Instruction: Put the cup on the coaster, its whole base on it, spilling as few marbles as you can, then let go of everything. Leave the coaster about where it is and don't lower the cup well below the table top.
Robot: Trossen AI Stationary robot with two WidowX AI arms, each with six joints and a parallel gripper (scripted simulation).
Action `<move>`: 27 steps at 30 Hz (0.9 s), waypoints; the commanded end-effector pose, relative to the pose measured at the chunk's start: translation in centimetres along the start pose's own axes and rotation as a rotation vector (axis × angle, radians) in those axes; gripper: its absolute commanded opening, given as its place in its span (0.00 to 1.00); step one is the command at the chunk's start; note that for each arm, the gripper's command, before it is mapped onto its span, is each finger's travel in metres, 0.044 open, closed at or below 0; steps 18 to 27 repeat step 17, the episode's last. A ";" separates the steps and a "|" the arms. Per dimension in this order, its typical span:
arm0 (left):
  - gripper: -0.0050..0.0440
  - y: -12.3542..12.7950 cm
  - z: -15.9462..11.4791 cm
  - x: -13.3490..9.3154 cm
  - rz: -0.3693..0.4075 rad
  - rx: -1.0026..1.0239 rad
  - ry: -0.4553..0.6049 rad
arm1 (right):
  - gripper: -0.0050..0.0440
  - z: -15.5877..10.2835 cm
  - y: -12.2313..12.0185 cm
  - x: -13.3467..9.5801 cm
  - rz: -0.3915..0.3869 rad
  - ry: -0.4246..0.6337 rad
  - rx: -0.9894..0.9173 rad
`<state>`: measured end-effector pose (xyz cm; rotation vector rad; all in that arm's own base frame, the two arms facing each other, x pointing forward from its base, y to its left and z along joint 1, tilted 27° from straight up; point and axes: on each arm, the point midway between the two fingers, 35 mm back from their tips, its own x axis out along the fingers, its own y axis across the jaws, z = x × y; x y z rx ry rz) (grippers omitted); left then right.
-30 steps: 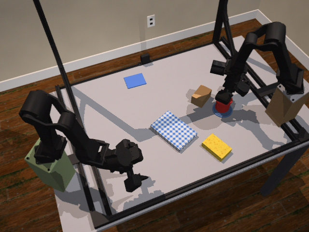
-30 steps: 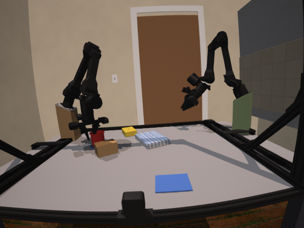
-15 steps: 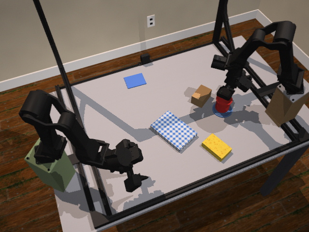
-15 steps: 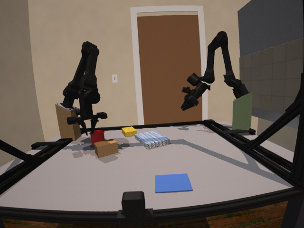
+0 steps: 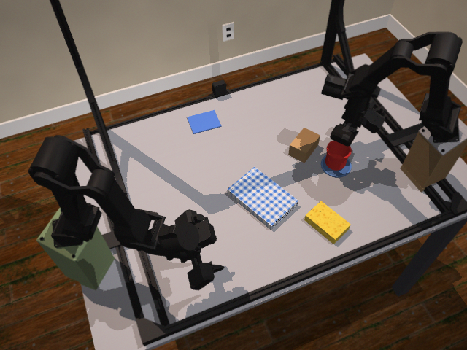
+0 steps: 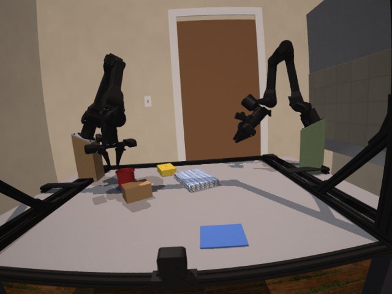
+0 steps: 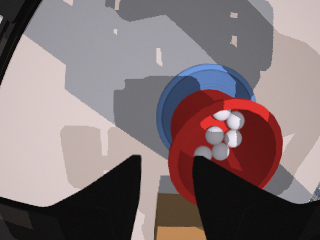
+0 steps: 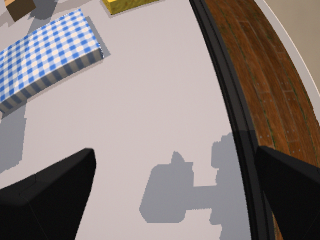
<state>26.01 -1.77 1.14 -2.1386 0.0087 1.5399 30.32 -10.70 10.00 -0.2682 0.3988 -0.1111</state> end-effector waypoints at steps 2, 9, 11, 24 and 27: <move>0.43 0.0 0.0 0.0 0.000 0.000 0.000 | 0.92 0.0 0.0 0.0 0.000 0.000 0.000; 0.78 0.0 0.0 0.0 0.000 0.000 0.000 | 0.92 0.0 0.0 0.0 0.000 0.000 0.000; 0.88 0.0 -0.1 -0.3 0.000 0.000 0.001 | 0.92 0.0 0.0 0.0 0.000 0.000 0.000; 1.00 0.1 -0.1 -2.4 -0.001 -0.003 0.002 | 0.92 0.0 0.0 0.0 0.000 0.000 0.000; 1.00 0.1 -0.1 -2.4 -0.001 -0.003 0.002 | 0.92 0.0 0.0 0.0 0.000 0.000 0.000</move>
